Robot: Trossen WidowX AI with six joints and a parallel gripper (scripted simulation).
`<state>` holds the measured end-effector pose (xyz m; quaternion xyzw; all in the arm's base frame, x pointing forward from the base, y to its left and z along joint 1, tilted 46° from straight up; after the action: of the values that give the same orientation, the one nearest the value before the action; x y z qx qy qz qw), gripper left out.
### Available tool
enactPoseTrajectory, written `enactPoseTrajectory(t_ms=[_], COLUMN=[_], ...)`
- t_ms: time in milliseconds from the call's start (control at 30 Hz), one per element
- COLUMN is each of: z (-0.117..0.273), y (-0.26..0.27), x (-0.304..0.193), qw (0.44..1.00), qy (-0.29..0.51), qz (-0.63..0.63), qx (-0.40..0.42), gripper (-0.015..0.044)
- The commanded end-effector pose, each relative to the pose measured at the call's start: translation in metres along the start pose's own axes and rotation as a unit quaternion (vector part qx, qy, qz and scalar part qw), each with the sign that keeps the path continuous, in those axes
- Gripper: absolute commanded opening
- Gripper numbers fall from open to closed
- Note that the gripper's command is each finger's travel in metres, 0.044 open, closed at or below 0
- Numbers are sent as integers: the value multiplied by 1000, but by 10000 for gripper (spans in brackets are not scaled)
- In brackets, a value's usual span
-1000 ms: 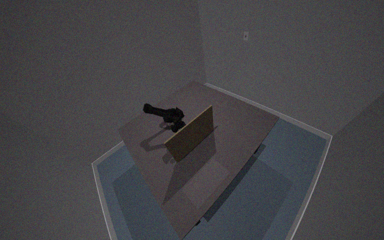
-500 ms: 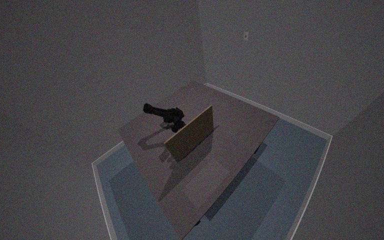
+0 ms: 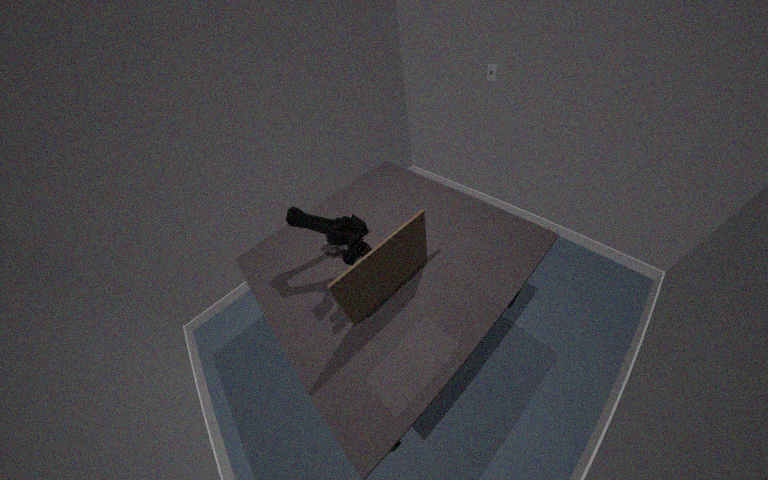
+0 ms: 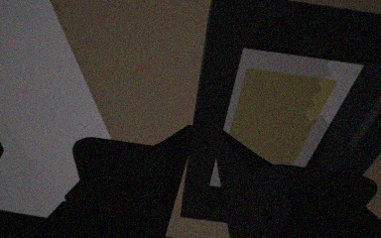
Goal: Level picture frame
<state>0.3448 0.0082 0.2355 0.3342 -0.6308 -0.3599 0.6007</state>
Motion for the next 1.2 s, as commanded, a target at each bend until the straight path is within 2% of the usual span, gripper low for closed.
enactPoseTrajectory(t_ms=[0,1167], z=[0,0], y=[4,12], x=[0,0], qw=[1000,1000], qy=[1,1], qz=[-2,-2], qx=[4,4], gripper=[0,0])
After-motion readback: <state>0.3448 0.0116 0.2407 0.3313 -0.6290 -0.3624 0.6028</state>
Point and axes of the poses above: the point midway between the two fingers, 35 mm back from their tips, its own z axis back along the fingers, its own y axis across the jaws, x = y × z, the point moved 3 cm from there along z, back along the fingers, and after that the axes turned 2 degrees about z, right-handed, at the moved point
